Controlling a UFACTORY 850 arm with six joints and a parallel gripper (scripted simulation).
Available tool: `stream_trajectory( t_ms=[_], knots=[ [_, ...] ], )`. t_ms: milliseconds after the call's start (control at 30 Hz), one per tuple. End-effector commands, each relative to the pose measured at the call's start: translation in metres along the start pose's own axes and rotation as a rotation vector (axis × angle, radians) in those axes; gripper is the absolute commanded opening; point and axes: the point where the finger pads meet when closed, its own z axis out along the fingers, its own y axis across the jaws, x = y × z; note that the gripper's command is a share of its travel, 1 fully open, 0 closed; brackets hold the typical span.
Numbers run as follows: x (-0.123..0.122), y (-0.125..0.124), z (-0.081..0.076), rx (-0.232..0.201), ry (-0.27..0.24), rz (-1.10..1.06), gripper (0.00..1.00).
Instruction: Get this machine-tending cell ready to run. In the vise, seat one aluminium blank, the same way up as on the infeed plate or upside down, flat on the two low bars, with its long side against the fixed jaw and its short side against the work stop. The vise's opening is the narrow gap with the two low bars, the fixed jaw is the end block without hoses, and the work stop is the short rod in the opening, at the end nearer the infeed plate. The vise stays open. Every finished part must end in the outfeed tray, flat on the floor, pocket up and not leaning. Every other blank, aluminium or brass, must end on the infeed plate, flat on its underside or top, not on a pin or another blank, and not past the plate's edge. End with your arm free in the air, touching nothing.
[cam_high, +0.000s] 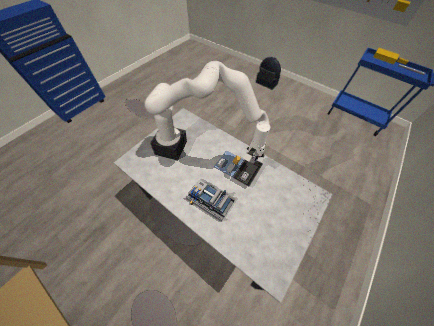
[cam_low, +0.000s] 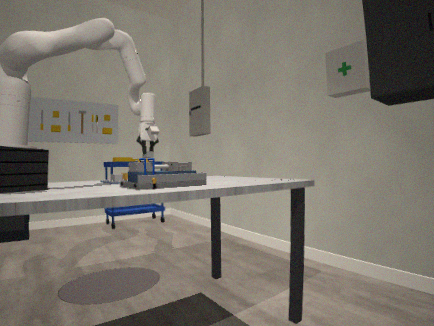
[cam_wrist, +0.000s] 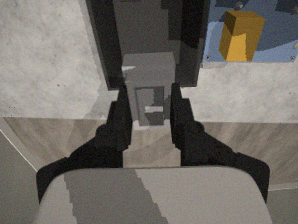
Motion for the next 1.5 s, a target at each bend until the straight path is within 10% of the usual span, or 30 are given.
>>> stream_trajectory(
  t_ms=[0,1467],
  knots=[
    [0.000,-0.001,-0.001,0.002,-0.001,0.000,0.00],
    [0.000,-0.001,0.013,0.002,-0.001,0.000,0.00]
  ],
)
